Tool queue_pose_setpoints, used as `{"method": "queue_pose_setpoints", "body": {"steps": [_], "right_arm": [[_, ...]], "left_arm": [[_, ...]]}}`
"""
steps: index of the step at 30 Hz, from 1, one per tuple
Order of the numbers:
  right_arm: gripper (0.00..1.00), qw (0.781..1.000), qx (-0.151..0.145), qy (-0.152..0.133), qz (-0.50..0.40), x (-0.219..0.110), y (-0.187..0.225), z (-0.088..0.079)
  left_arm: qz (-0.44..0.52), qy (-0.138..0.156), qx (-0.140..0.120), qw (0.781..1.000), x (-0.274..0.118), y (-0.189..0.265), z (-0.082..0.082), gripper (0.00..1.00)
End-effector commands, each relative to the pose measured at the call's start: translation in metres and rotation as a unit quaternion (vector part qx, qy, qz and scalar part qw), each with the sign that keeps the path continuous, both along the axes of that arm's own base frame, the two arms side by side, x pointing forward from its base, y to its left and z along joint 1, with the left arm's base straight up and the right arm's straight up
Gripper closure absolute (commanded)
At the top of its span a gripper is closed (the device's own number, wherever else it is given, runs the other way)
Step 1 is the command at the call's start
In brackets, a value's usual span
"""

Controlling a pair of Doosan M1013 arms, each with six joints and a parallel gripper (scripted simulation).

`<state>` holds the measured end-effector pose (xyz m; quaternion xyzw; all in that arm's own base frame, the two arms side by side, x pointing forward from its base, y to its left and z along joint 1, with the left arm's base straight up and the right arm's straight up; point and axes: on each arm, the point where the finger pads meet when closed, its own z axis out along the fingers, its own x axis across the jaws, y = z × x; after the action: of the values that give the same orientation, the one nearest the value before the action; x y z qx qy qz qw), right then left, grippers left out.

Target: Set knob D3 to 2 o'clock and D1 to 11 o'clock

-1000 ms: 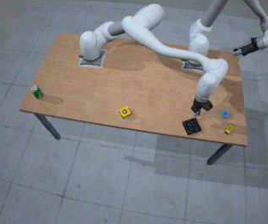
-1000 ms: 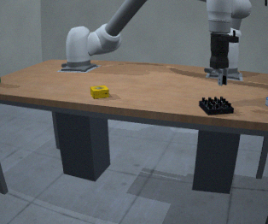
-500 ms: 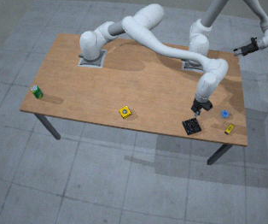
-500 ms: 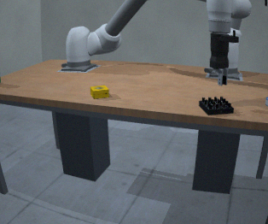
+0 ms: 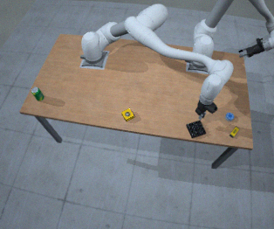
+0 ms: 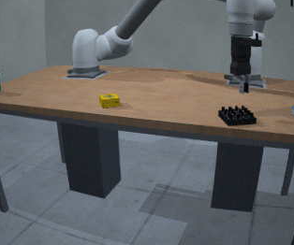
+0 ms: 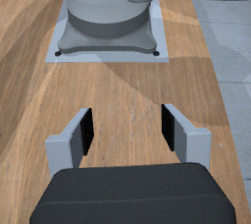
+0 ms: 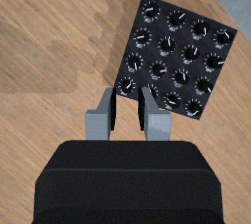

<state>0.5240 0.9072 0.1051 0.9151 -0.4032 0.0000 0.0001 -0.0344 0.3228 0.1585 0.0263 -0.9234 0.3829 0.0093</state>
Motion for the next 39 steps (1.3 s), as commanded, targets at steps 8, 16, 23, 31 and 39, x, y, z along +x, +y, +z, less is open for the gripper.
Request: {"method": "queue_pose_setpoints", "body": {"steps": [8,16,23,31,39], "right_arm": [[0.54,1.000,0.001,0.000,0.000,0.000,0.000,-0.001],[0.54,1.000,0.001,0.000,0.000,0.000,0.000,-0.005],[0.54,1.000,0.001,0.000,0.000,0.000,0.000,-0.013],[0.54,1.000,0.001,0.000,0.000,0.000,0.001,-0.021],[0.54,1.000,0.001,0.000,0.000,0.000,0.001,-0.032]], "left_arm": [[0.000,0.000,0.000,1.000,0.000,0.000,0.000,0.00],[0.000,0.000,0.000,1.000,0.000,0.000,0.000,0.00],[0.000,0.000,0.000,1.000,0.000,0.000,0.000,0.00],[0.000,0.000,0.000,1.000,0.000,0.000,0.000,0.00],[0.000,0.000,0.000,1.000,0.000,0.000,0.000,0.00]]}}
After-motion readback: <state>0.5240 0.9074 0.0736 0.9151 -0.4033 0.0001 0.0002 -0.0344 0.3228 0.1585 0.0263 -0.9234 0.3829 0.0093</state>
